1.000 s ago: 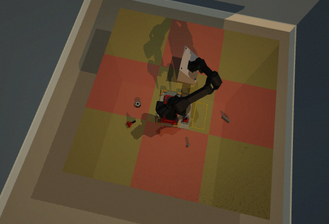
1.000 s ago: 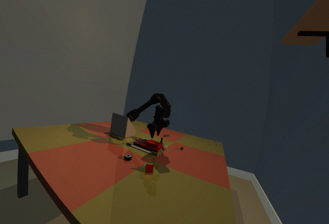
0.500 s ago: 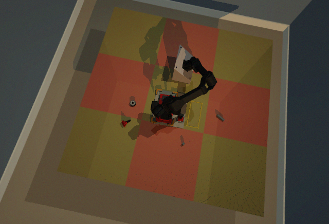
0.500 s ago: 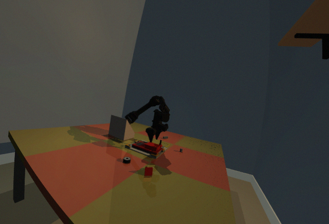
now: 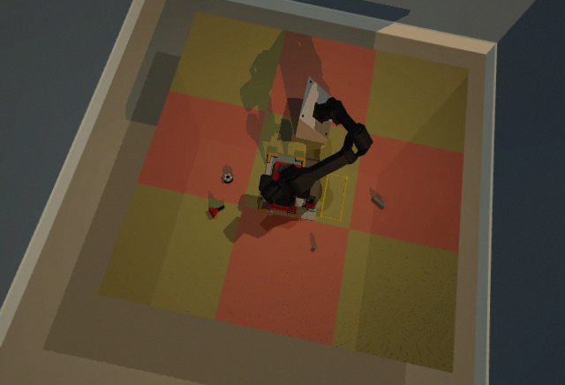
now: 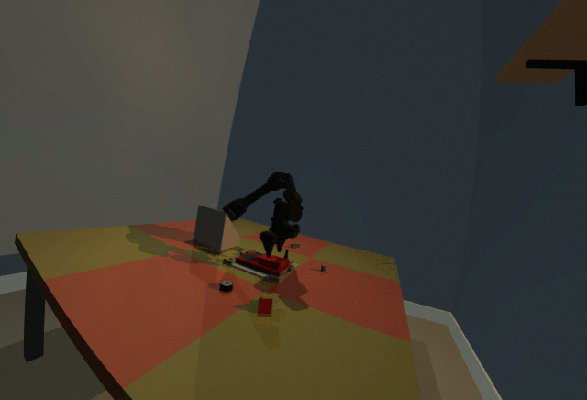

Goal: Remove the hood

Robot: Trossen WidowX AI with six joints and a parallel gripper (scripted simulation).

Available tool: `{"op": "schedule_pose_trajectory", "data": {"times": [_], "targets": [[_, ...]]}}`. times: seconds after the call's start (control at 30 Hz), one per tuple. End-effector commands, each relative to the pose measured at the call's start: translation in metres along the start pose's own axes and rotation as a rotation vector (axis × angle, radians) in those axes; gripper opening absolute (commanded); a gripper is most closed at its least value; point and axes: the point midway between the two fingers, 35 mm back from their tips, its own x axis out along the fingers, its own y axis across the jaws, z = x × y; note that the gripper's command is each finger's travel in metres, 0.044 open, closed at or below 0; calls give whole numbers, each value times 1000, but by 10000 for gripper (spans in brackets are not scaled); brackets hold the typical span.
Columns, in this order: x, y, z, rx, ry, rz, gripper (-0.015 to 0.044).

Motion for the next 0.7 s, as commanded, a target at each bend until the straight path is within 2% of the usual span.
{"op": "schedule_pose_trajectory", "data": {"times": [0.0,0.67], "targets": [[5,0,-1,6,0,5,440],[17,1,-1,6,0,6,440]]}}
